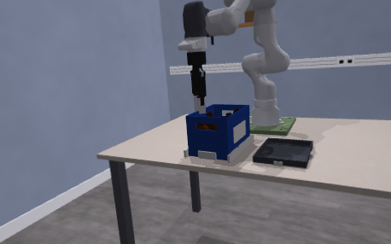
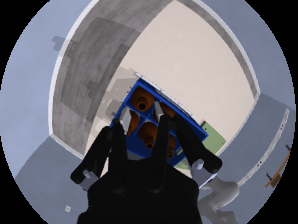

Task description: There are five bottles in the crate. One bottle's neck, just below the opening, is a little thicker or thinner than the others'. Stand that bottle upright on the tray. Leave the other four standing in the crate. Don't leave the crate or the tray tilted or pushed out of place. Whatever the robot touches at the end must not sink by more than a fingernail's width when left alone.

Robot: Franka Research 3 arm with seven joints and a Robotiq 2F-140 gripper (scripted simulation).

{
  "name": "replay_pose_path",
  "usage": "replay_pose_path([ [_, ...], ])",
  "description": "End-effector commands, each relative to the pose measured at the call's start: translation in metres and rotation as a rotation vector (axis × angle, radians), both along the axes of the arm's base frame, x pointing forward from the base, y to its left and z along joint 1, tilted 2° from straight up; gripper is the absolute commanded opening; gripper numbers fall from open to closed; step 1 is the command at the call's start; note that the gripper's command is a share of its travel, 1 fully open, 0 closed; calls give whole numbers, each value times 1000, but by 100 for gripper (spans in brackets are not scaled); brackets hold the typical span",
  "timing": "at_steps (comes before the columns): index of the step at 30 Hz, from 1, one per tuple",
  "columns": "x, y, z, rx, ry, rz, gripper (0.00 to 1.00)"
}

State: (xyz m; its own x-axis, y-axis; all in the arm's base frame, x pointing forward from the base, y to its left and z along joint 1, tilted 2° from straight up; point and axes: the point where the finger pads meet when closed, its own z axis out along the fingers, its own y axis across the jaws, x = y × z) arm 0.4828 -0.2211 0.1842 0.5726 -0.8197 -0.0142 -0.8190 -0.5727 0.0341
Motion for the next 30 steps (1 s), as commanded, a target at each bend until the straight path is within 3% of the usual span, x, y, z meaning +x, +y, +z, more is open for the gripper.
replay_pose_path([
  [1, 1, -2, 0, 1, -4, 3, 44],
  [30, 1, -2, -4, 1, -4, 3, 44],
])
